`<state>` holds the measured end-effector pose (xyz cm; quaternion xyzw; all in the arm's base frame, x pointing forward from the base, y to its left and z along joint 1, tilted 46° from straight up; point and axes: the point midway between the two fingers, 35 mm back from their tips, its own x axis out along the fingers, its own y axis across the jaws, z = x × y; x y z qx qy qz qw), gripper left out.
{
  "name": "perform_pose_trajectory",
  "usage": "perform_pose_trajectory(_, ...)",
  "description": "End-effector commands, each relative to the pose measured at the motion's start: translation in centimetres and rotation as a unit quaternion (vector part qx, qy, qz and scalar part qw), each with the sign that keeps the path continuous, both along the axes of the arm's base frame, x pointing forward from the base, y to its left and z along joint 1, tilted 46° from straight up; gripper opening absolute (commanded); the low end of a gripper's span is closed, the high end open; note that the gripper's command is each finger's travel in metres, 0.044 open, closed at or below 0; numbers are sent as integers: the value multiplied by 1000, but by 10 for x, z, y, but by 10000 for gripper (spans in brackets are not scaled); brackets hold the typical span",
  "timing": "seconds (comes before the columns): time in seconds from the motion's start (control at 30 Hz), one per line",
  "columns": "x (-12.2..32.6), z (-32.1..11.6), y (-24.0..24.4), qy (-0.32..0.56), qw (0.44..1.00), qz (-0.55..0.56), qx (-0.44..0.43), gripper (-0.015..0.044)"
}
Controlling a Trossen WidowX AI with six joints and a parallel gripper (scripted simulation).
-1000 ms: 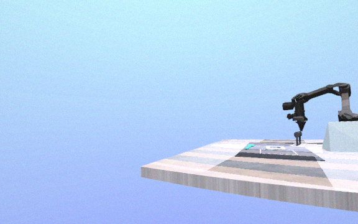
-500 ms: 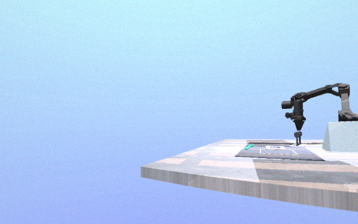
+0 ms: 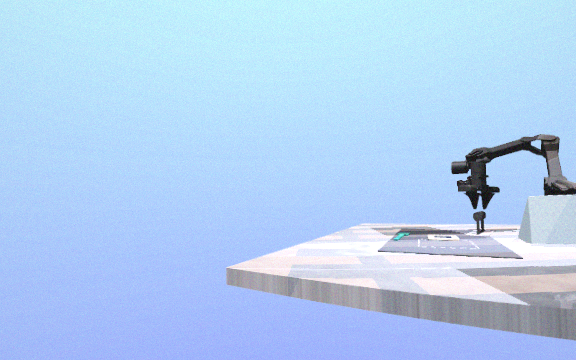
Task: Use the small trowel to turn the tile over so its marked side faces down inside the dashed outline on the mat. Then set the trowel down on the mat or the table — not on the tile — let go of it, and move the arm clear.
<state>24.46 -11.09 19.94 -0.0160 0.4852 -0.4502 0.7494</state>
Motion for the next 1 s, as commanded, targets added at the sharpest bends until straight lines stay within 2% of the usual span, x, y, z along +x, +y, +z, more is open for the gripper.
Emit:
perform_pose_trajectory(0.0,1,-3,4,-47,997,-57,7,270)
perform_pose_trajectory(0.43,3,-9,17,-193,957,-216,27,270)
perform_pose_trajectory(0.97,5,-15,30,-349,857,-376,42,270)
